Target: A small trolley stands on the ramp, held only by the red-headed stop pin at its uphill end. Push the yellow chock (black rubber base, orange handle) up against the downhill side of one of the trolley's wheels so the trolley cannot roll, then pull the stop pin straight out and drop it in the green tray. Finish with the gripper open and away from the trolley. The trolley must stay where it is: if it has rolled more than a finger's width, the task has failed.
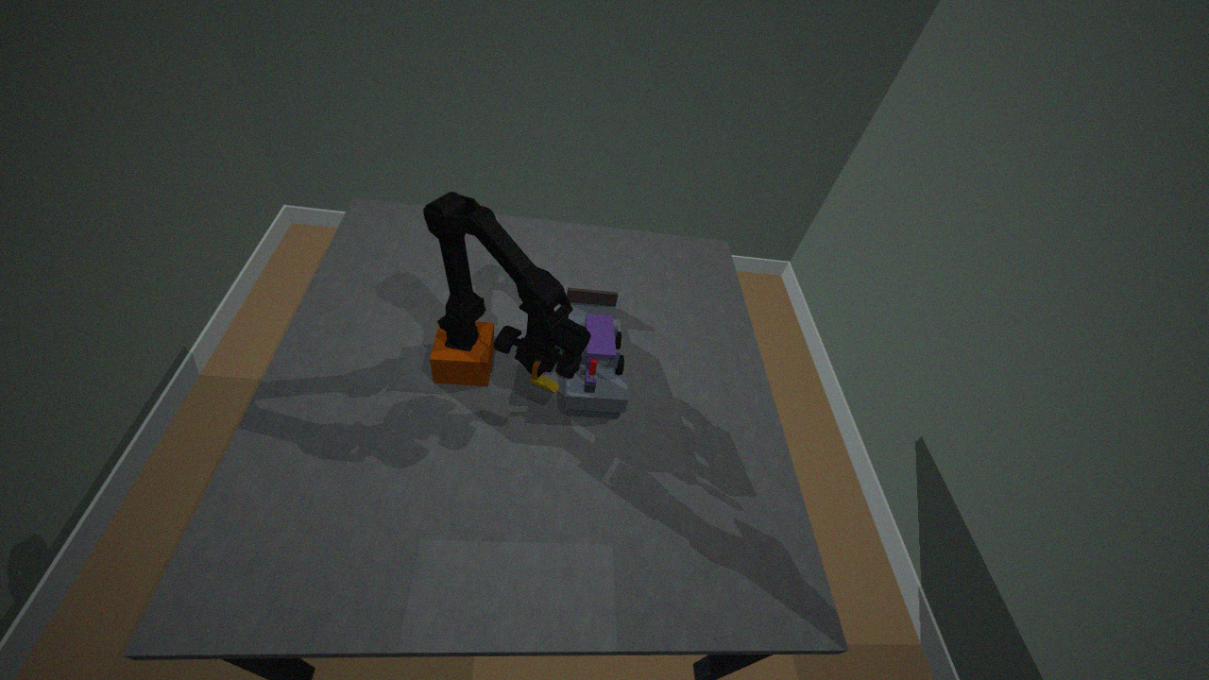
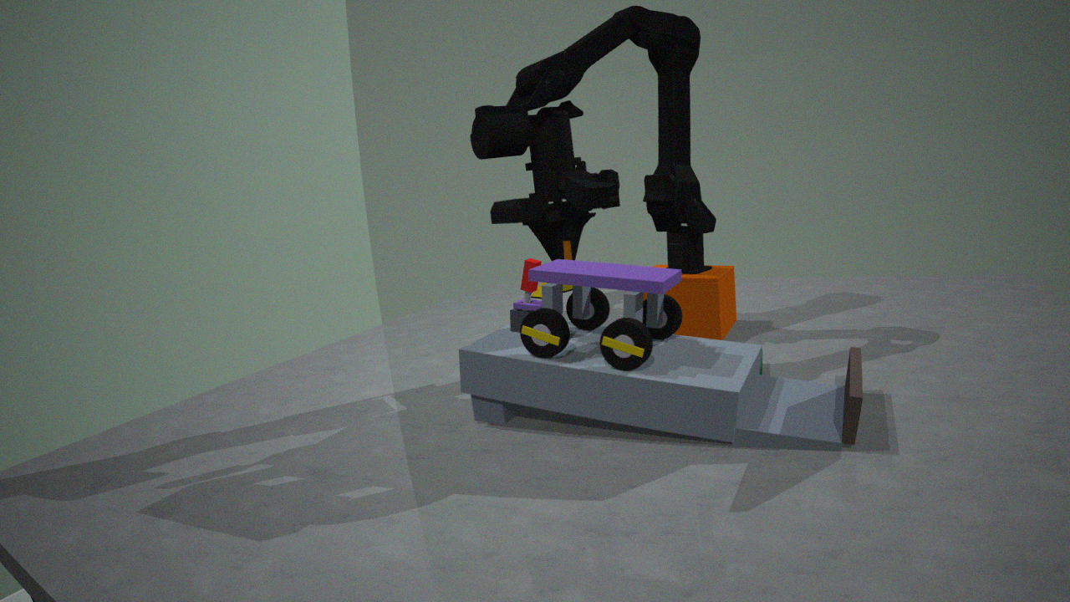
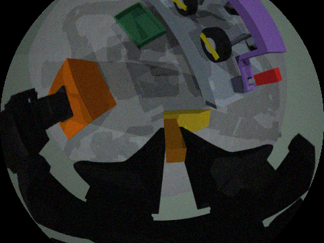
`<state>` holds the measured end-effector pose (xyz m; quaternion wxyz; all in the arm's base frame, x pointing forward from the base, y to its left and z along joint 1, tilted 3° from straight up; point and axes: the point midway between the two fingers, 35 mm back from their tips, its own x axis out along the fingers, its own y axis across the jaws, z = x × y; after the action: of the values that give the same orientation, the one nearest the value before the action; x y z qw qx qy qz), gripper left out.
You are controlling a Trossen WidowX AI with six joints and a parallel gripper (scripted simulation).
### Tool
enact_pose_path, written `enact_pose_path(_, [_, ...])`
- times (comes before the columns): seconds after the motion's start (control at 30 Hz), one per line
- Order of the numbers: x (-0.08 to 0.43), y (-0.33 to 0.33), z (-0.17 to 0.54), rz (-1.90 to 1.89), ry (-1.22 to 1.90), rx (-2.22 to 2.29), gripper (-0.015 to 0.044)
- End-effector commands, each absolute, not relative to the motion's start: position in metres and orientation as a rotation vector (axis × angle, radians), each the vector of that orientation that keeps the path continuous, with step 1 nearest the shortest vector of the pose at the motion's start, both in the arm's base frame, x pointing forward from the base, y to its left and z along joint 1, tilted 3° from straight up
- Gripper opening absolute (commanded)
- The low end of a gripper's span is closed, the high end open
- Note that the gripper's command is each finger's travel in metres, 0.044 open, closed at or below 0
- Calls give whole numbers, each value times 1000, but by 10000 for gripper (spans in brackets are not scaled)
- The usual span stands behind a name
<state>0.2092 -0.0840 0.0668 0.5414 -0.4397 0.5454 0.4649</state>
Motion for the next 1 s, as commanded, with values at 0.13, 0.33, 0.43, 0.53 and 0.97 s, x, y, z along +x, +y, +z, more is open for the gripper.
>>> enact_pose_path(0.13, [211,-84,94,1102,1288,-1052,0])
enact_pose_path(0.33, [213,-85,107,1101,1288,-1052,0])
enact_pose_path(0.43, [213,-85,107,1101,1288,-1052,0])
enact_pose_path(0.53, [213,-85,107,1085,1297,-1035,0])
enact_pose_path(0.97, [213,-85,108,757,1452,-708,0])
